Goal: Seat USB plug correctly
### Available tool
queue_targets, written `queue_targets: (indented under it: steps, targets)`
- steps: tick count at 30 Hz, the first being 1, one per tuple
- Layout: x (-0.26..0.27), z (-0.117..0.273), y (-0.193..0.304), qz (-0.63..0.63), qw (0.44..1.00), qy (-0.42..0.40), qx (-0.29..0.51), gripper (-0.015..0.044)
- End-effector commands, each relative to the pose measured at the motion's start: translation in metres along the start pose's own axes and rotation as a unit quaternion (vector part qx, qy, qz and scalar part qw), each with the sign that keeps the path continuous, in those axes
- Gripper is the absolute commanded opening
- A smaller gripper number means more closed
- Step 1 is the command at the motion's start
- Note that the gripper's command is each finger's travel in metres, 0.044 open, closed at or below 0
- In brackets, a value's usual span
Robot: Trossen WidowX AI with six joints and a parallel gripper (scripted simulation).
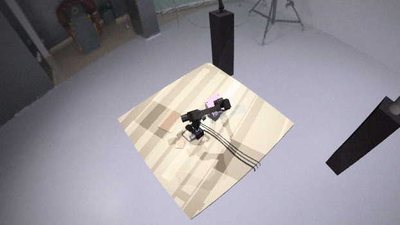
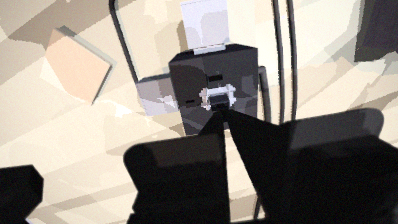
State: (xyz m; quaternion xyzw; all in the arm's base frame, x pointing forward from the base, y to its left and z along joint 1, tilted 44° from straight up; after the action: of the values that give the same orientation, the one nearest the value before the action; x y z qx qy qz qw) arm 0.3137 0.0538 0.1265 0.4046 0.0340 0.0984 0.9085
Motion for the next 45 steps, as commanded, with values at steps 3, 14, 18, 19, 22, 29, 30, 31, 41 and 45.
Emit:
queue_targets:
  steps: [3,14,18,19,22,29,30,31,41,45]
  targets:
    - [0.0001,-0.0009,0.0002,-0.002,1.000,-0.001,0.001,0.0000]
    - [0.0001,-0.0022,0.0001,-0.002,1.000,-0.001,0.001,0.0000]
    - [0.0001,-0.0026,0.0001,-0.002,1.000,-0.001,0.001,0.0000]
    - [0.0001,-0.0028,0.0001,-0.002,1.000,-0.001,0.001,0.0000]
    - [0.0001,-0.0031,0.0001,-0.002,1.000,-0.001,0.001,0.0000]
    - [0.0001,-0.0040,0.0000,-0.002,1.000,-0.001,0.001,0.0000]
    - [0.0001,-0.0041,0.0000,-0.002,1.000,-0.001,0.001,0.0000]
    - [0.0001,-0.0042,0.0000,-0.002,1.000,-0.001,0.001,0.0000]
    - [0.0001,-0.0053,-0.0001,-0.002,1.000,-0.001,0.001,0.0000]
    - [0.0001,-0.0053,-0.0001,-0.002,1.000,-0.001,0.001,0.0000]
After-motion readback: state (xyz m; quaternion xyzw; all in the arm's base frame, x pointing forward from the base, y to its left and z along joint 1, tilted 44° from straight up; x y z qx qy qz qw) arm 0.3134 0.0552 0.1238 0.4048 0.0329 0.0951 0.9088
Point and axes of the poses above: the point midway between the two fingers, 35 mm back from their tips, its own z axis back along the fingers, its own x axis across the jaws, y = z × x, the point moved 6 cm from there along z, back along the fingers, and after that the axes turned 3 degrees about -z, right-handed, at the moved point
